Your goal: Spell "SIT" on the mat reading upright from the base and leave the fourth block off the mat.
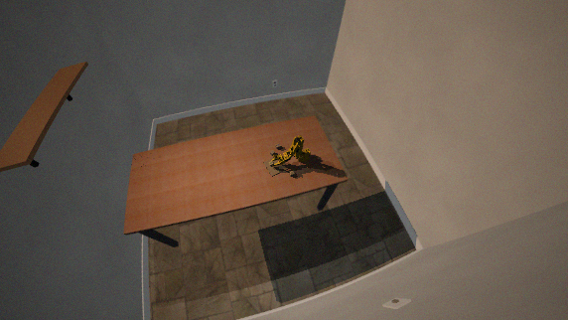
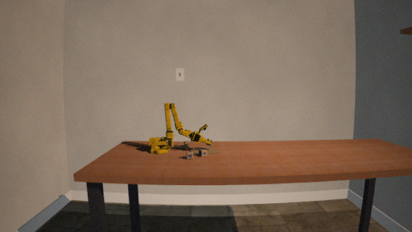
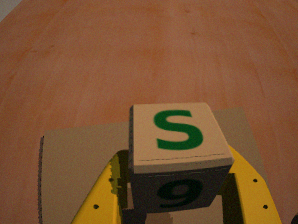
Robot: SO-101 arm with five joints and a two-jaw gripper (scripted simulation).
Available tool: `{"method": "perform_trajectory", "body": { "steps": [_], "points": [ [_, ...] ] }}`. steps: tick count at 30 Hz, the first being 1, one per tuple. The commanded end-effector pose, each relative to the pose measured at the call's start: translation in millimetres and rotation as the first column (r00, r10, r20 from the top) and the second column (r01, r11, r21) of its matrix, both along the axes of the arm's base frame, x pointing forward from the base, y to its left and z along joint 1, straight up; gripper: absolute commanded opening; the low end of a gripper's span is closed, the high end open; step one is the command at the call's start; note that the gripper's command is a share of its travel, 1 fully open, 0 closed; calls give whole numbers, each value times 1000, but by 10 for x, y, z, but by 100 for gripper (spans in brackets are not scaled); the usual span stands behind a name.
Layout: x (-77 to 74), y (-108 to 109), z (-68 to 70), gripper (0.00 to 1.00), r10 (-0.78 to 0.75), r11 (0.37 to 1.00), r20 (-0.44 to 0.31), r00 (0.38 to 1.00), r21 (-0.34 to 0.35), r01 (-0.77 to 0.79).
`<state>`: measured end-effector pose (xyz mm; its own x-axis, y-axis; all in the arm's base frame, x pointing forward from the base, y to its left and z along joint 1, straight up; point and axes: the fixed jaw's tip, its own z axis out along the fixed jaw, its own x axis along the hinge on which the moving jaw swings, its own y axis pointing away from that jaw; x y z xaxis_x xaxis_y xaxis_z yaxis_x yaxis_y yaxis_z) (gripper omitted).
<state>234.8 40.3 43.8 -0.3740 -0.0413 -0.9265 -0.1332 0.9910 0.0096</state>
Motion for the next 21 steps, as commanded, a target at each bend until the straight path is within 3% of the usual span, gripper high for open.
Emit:
{"method": "perform_trajectory", "body": {
  "steps": [1,21],
  "points": [
    [74,2,86,0,-6,1000,63,998,14,5],
    [76,2,22,0,-6,1000,63,998,14,5]
  ]
}}
